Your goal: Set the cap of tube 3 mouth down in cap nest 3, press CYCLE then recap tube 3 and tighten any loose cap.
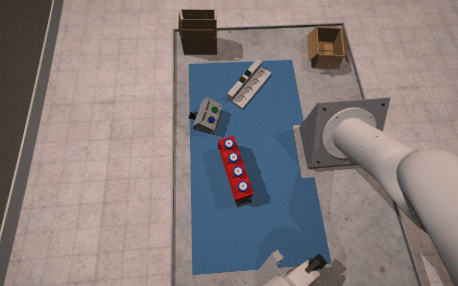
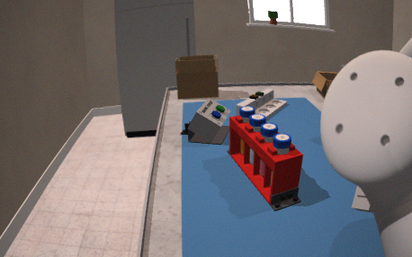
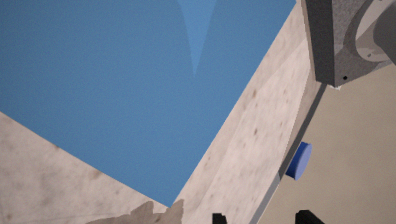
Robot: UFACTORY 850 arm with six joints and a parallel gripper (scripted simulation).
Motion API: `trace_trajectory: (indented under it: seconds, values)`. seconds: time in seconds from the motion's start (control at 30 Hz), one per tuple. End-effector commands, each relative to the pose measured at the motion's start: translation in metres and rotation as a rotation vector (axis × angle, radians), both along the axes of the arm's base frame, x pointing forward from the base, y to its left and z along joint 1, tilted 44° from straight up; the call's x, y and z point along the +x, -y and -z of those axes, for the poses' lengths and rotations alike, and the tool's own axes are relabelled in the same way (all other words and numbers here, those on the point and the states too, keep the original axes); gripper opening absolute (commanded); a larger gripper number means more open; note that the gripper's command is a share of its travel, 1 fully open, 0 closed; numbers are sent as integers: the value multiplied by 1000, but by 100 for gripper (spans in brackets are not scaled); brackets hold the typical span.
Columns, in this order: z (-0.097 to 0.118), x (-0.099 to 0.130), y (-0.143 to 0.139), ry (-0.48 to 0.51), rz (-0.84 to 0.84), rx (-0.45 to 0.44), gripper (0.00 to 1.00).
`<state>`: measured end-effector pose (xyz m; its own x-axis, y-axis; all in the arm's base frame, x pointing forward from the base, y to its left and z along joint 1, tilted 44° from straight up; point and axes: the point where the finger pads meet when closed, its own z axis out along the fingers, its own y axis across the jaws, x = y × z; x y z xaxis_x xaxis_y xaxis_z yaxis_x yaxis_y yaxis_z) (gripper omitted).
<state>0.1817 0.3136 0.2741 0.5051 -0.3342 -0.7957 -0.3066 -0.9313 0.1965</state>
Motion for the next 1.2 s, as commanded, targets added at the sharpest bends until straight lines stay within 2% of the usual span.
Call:
trace_trajectory:
  seconds: [0.0, 0.37, 0.47, 1.17]
  values:
    - [8, 13, 4, 4, 26, 13, 46]
    - [31, 49, 18, 25, 123, 53, 46]
    - [32, 51, 19, 25, 123, 53, 46]
    - [75, 107, 57, 75, 290, 108, 46]
